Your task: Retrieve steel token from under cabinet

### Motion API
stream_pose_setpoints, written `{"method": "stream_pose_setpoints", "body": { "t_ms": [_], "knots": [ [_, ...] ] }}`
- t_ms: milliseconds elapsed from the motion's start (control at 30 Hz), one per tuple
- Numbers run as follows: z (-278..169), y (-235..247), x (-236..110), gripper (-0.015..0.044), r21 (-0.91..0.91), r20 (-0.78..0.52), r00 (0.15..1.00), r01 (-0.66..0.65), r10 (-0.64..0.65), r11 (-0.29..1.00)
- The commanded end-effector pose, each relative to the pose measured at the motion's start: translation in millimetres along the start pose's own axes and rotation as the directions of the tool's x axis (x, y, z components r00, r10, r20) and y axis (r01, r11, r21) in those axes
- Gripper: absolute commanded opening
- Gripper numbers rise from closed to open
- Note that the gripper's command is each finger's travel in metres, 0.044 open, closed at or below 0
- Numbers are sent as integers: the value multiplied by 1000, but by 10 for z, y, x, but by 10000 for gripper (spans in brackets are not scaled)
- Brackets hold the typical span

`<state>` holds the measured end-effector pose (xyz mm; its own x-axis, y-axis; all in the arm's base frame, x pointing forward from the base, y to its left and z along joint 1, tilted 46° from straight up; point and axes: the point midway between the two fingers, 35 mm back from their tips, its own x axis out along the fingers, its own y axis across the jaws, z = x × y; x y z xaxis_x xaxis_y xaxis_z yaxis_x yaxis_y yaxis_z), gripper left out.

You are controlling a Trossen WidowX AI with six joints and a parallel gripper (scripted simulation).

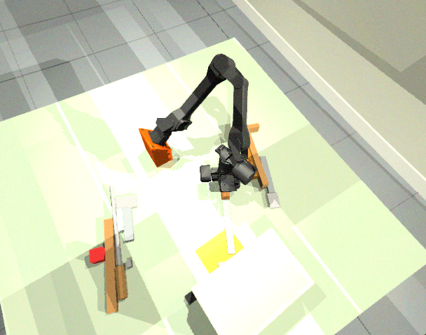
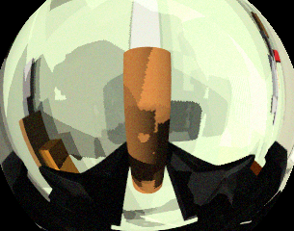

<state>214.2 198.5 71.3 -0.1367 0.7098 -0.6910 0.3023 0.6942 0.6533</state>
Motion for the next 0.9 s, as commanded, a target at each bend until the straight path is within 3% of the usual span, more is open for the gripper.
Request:
{"method": "stream_pose_setpoints", "body": {
  "t_ms": [0, 867],
  "knots": [
    [-49, -2, -7, 0, 3, -2, 1000, 0, 0, 1000],
    [-282, 2, -27, 0, 3, -6, 1000, 0, 0, 1000]
  ]
}}
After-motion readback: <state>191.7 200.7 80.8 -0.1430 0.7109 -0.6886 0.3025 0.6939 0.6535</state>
